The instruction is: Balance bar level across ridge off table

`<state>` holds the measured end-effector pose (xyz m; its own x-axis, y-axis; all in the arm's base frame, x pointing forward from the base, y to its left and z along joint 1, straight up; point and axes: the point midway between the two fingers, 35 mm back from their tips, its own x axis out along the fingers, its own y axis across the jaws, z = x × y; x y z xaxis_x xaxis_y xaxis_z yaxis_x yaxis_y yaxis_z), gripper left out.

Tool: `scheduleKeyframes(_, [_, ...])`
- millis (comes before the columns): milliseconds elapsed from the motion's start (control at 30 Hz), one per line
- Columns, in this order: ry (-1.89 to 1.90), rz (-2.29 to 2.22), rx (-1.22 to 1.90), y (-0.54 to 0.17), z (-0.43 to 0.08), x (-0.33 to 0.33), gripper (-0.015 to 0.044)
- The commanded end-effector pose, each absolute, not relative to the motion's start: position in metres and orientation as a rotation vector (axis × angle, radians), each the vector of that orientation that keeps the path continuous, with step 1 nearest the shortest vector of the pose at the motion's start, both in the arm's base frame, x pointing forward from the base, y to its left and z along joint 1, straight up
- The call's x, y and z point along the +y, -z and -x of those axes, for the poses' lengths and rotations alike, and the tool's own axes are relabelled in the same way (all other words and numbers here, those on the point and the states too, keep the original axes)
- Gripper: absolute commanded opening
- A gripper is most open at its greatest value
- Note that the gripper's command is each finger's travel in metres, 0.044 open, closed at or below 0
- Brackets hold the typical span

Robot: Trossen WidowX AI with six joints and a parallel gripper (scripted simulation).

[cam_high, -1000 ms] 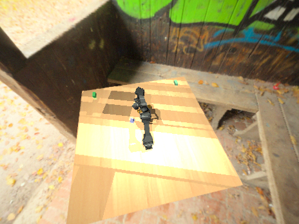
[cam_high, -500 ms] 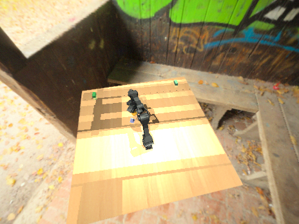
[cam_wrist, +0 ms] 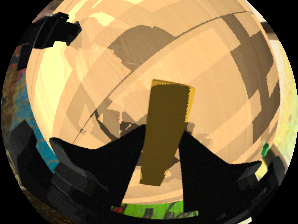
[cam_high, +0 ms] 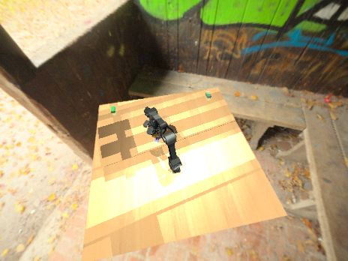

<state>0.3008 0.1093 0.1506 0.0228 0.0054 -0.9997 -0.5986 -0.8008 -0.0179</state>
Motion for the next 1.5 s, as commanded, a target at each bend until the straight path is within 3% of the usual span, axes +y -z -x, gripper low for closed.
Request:
scheduleKeyframes(0, [-1.871,1.920,0.529,-0.153,-0.290,0.120,0.0000])
scheduleKeyframes(1467, [-1.912,1.961,0.471,-0.110,-0.279,0.125,0.0000])
